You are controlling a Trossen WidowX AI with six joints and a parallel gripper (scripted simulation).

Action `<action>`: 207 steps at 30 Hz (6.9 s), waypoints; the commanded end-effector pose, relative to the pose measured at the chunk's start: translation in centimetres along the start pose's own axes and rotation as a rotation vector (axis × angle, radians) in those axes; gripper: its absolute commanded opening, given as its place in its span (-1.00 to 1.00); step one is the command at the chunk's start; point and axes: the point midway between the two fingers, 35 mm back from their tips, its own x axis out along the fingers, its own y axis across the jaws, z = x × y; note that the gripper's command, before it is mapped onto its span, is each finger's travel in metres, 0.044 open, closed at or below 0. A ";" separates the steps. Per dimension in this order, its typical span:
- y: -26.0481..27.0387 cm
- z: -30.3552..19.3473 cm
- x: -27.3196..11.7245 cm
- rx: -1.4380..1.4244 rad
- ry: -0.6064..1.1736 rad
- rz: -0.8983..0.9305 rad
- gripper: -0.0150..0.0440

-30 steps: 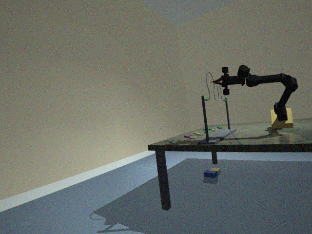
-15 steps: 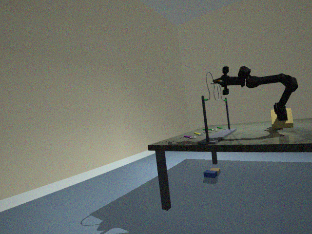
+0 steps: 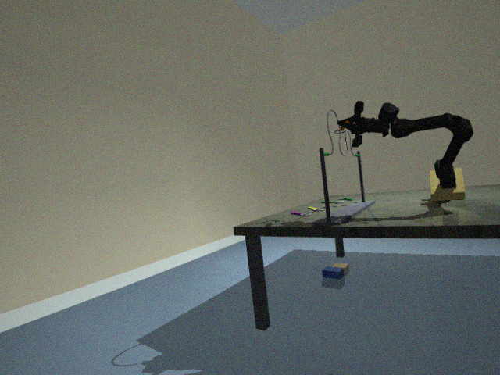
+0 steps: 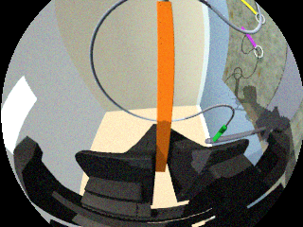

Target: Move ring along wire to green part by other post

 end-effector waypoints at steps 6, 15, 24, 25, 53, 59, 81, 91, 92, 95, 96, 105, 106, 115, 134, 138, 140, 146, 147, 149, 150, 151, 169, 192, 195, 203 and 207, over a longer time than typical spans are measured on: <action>0.2 0.1 0.0 0.096 -0.013 0.051 -1.00; 0.5 0.1 0.0 0.192 -0.024 0.105 -1.00; 0.8 0.1 0.0 0.280 -0.034 0.156 -1.00; 0.8 0.1 0.0 0.289 -0.035 0.161 -1.00; -2.2 -1.2 0.3 0.245 -0.023 0.138 -1.00; -3.8 -1.5 0.2 0.160 -0.011 0.090 -1.00; -11.0 -1.2 -1.0 -0.271 0.047 -0.155 -1.00; -14.2 0.2 -2.1 -0.482 0.075 -0.276 -1.00; -14.5 0.4 -2.3 -0.504 0.078 -0.288 -1.00; -15.4 1.0 -2.7 -0.568 0.086 -0.325 -1.00; -15.6 1.2 -2.8 -0.590 0.089 -0.338 -1.00; -17.8 3.3 -4.3 -0.784 0.113 -0.449 -1.00; -18.1 3.5 -4.5 -0.805 0.116 -0.462 -1.00; -19.6 6.1 -6.1 -0.996 0.140 -0.571 -1.00; -20.5 11.3 -9.1 -1.331 0.181 -0.763 -1.00; -20.4 12.3 -9.6 -1.382 0.187 -0.792 -1.00; -20.3 12.7 -9.9 -1.402 0.190 -0.804 -1.00; -20.2 13.7 -10.4 -1.442 0.194 -0.827 -1.00; -20.1 13.8 -10.5 -1.446 0.195 -0.829 -1.00; -20.1 14.1 -10.6 -1.454 0.196 -0.834 -1.00; -20.1 14.2 -10.7 -1.458 0.196 -0.836 -1.00; -20.0 14.3 -10.7 -1.461 0.196 -0.838 -1.00; -19.5 16.6 -11.9 -1.522 0.203 -0.872 -1.00; -17.3 21.6 -14.4 -1.818 0.238 -1.040 -1.00; -16.7 22.4 -14.8 -1.878 0.246 -1.075 -1.00; -14.7 24.3 -15.6 -2.046 0.267 -1.170 -1.00; -13.5 25.2 -15.9 -2.132 0.278 -1.219 -1.00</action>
